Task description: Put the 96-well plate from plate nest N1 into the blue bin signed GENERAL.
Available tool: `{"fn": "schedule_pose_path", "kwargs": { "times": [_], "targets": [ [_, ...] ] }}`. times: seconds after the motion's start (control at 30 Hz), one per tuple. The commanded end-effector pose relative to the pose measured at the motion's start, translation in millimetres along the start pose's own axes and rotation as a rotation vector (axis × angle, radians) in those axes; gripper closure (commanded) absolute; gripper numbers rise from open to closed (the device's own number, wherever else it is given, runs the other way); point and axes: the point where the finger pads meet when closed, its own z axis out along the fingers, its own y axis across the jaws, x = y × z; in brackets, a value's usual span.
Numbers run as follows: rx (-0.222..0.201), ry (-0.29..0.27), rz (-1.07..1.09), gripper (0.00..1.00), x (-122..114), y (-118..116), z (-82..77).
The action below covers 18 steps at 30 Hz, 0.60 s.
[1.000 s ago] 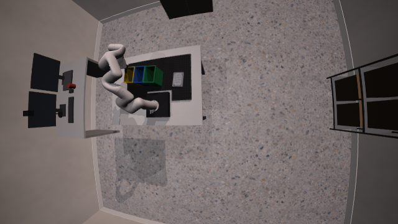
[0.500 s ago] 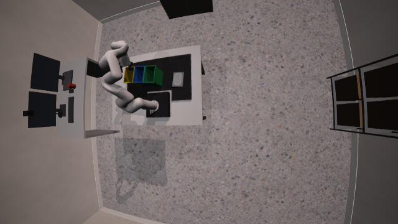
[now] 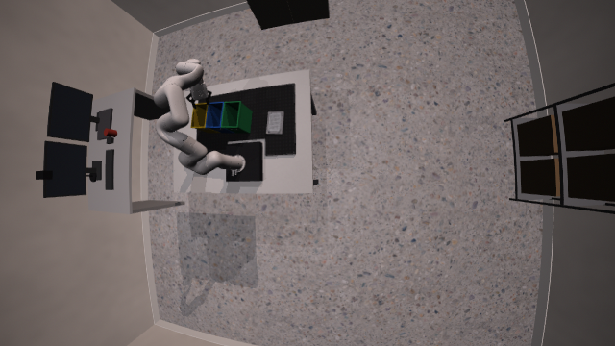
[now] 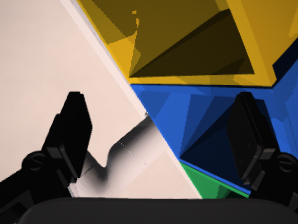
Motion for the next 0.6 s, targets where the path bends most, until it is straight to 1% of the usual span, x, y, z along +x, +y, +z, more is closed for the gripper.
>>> {"fn": "schedule_pose_path", "kwargs": {
  "times": [0.0,0.13,0.2,0.27,0.33,0.47,0.5,0.57],
  "targets": [
    [-0.076,0.072,0.085,0.00,-14,15,-14.4],
    [-0.076,0.071,0.085,0.00,-27,28,-23.8],
    [-0.076,0.071,0.085,0.00,-27,28,-23.8],
    [-0.076,0.071,0.085,0.00,-33,35,-28.4],
    [-0.076,0.071,0.085,0.00,-35,37,-29.8],
    [-0.146,0.137,0.178,0.00,-49,48,-38.1],
    [-0.156,0.147,0.191,0.00,-52,51,-40.2],
    [-0.157,0.147,0.191,0.00,-59,57,-44.4]
  ]
}}
